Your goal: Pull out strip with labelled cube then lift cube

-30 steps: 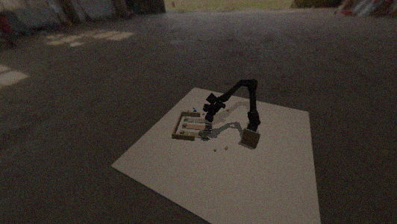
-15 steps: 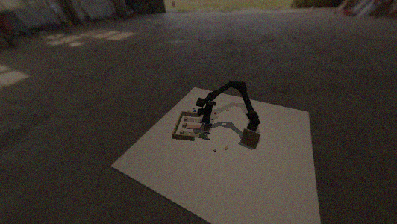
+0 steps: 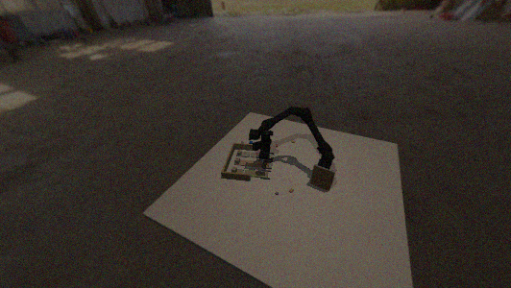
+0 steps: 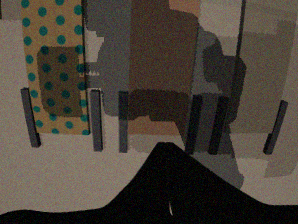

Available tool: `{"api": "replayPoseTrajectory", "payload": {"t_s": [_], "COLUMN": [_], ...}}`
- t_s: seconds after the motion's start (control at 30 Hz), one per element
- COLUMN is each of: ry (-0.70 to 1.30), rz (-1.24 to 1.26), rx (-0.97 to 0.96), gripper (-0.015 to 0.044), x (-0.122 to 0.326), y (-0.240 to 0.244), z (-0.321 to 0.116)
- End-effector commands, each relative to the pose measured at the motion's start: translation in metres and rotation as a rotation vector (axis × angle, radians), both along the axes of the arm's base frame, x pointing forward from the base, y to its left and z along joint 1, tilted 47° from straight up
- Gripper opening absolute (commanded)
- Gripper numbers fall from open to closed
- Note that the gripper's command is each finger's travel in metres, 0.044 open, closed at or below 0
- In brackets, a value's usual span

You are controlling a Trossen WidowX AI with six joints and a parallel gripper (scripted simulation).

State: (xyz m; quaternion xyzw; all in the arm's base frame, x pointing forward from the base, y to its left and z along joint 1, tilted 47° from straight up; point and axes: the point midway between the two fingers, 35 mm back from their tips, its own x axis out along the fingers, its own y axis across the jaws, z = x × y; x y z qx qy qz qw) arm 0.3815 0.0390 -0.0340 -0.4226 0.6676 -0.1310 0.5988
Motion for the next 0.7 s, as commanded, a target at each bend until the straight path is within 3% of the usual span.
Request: {"api": "replayPoseTrajectory", "payload": {"t_s": [0.0,0.67], "ry": [0.006,0.005], "rz": [-0.002,-0.002], "rx": [0.002,0.001], "gripper": [0.0,0.0], "x": [0.002,0.007], "y": [-0.005,-0.029], "z": [-0.006,-0.029]}}
